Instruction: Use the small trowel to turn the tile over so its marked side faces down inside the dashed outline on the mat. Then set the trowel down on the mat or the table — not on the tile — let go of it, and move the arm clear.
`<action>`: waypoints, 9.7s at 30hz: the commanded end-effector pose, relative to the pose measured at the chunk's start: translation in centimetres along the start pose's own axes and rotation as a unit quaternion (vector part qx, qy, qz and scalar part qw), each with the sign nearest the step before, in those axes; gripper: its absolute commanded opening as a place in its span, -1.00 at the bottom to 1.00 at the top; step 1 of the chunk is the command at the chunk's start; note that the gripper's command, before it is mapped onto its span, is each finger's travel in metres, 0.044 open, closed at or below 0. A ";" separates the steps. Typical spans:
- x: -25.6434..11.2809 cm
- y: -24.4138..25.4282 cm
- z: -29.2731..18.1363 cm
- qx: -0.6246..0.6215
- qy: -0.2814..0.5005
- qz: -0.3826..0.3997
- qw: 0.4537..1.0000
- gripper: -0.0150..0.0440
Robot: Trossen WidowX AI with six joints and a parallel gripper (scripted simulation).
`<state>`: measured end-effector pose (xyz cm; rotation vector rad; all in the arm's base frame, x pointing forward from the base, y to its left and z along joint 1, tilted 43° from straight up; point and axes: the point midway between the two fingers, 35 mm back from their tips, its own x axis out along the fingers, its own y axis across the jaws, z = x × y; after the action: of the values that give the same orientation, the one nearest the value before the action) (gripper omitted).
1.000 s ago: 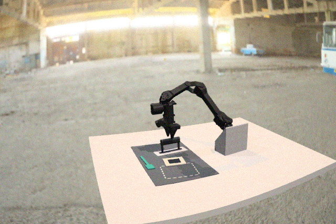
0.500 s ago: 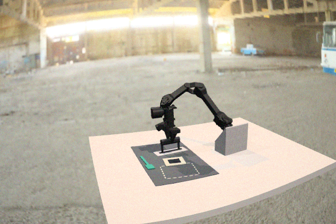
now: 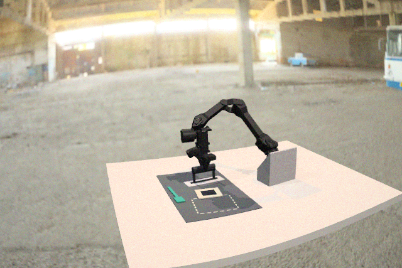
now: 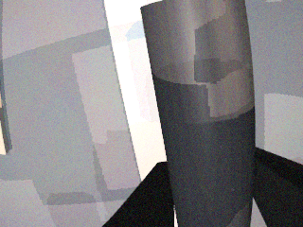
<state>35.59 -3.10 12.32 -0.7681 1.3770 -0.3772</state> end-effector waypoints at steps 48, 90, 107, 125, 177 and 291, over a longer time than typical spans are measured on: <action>0.0 0.0 0.0 0.464 -0.001 -0.001 0.886 -0.05; -4.2 0.0 0.0 0.572 0.000 0.000 0.820 0.42; -3.6 0.3 -1.2 0.577 0.008 0.090 0.812 0.53; -1.1 0.4 -3.7 0.548 -0.115 0.299 0.773 0.53; 2.8 1.8 -0.8 0.505 -0.236 0.347 0.754 0.53; 2.1 5.9 3.0 0.694 -0.358 0.226 0.582 -0.49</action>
<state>37.73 0.13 7.08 0.7409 0.1476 -0.5136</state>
